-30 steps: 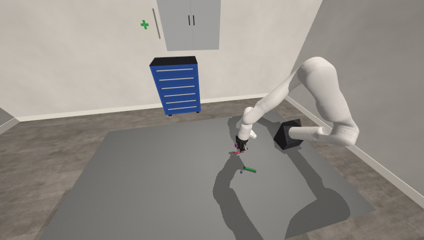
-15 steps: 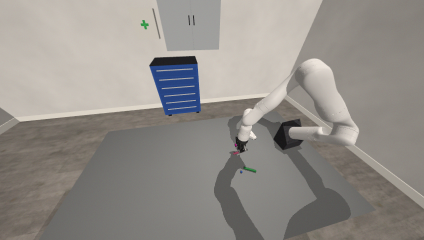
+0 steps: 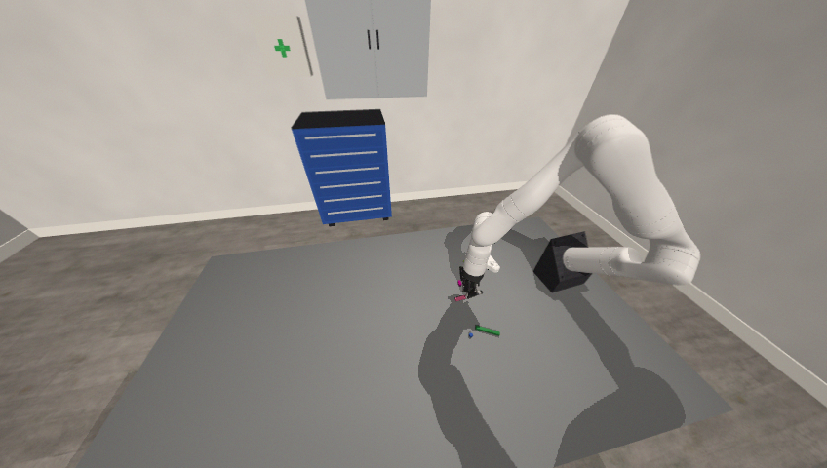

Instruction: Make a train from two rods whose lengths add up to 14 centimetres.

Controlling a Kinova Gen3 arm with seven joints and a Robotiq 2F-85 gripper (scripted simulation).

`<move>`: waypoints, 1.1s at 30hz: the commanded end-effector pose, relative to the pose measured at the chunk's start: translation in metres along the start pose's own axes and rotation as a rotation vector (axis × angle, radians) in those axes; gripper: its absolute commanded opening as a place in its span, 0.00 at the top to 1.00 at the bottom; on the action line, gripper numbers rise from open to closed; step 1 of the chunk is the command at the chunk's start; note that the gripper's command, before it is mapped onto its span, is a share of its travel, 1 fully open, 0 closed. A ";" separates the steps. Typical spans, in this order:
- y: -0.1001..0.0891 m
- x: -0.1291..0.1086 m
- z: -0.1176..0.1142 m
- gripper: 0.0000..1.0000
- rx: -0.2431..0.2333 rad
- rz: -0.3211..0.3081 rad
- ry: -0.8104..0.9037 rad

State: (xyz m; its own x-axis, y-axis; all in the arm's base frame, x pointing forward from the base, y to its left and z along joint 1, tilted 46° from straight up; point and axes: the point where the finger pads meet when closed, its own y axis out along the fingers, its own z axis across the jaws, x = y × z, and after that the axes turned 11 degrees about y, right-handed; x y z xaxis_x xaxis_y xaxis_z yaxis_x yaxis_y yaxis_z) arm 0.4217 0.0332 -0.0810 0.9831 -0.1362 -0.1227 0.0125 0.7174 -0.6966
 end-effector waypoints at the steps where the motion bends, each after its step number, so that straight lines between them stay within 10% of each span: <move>1: 0.002 -0.001 0.001 0.76 0.001 0.001 -0.012; 33: 0.002 -0.002 0.002 0.76 0.000 0.002 -0.012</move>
State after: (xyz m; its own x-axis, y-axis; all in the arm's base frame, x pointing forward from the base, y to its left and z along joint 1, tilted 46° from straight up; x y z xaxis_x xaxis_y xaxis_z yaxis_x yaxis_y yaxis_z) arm 0.4212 0.0336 -0.0811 0.9830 -0.1361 -0.1230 0.0121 0.7173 -0.6966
